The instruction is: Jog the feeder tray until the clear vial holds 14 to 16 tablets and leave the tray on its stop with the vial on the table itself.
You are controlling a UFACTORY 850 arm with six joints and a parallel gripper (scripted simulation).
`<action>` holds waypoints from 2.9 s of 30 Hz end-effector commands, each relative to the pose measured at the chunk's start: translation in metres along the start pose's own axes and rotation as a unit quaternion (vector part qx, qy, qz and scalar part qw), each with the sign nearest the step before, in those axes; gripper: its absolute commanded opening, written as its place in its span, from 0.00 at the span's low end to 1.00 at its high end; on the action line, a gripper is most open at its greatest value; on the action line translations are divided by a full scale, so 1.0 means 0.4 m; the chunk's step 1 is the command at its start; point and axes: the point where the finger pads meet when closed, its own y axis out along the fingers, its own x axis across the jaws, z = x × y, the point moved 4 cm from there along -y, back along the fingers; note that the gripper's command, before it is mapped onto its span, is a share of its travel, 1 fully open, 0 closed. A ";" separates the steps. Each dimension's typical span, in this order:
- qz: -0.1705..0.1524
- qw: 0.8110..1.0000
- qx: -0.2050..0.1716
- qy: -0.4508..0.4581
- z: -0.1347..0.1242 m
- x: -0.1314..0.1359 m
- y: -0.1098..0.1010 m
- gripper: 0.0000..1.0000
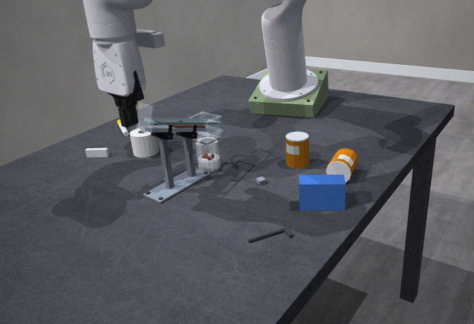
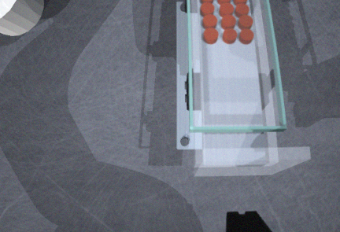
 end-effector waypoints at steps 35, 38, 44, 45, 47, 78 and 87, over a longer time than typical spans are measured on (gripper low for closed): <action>0.000 1.000 -0.001 0.000 0.069 0.000 0.022 0.00; 0.000 1.000 -0.001 0.000 0.066 0.000 0.021 0.00; 0.000 1.000 -0.001 0.000 -0.002 0.000 -0.003 0.00; 0.000 1.000 -0.001 0.000 -0.002 0.000 -0.003 0.00; 0.000 1.000 -0.001 0.000 -0.002 0.000 -0.003 0.00; 0.000 1.000 -0.001 0.000 0.055 0.000 0.017 0.00; 0.000 1.000 -0.001 0.000 0.067 0.000 0.022 0.00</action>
